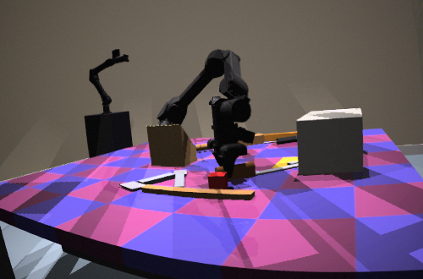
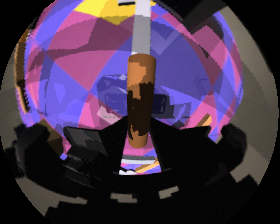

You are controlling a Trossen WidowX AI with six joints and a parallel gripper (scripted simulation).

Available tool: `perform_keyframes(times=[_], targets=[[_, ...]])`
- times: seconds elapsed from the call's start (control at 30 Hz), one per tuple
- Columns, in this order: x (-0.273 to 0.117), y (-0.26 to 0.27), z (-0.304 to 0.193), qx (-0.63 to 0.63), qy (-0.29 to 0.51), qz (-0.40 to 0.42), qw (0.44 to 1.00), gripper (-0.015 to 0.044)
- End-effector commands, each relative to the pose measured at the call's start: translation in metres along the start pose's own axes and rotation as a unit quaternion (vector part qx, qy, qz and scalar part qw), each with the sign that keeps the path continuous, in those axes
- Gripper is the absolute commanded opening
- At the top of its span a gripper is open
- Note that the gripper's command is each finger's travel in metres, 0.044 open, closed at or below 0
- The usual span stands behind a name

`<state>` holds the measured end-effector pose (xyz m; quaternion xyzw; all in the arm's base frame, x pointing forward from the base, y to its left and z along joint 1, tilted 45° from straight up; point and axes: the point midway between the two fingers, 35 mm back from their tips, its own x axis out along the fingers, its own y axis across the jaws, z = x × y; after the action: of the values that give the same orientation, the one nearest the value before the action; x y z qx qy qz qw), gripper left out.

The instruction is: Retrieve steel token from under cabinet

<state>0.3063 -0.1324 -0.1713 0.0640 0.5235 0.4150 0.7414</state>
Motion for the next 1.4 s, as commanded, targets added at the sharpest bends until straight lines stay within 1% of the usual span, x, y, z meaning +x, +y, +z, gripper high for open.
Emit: perform_keyframes(times=[0.0, 0.73, 0.9, 1.37], targets=[[0.001, 0.000, -0.012, 0.002, 0.000, 0.001, 1.000, 0.0000], [0.000, -0.001, -0.057, 0.002, 0.002, 0.001, 1.000, 0.0000], [-0.001, -0.002, -0.052, 0.002, 0.002, 0.000, 1.000, 0.0000], [-0.004, -0.002, -0.077, 0.003, 0.003, 0.000, 1.000, 0.0000]])
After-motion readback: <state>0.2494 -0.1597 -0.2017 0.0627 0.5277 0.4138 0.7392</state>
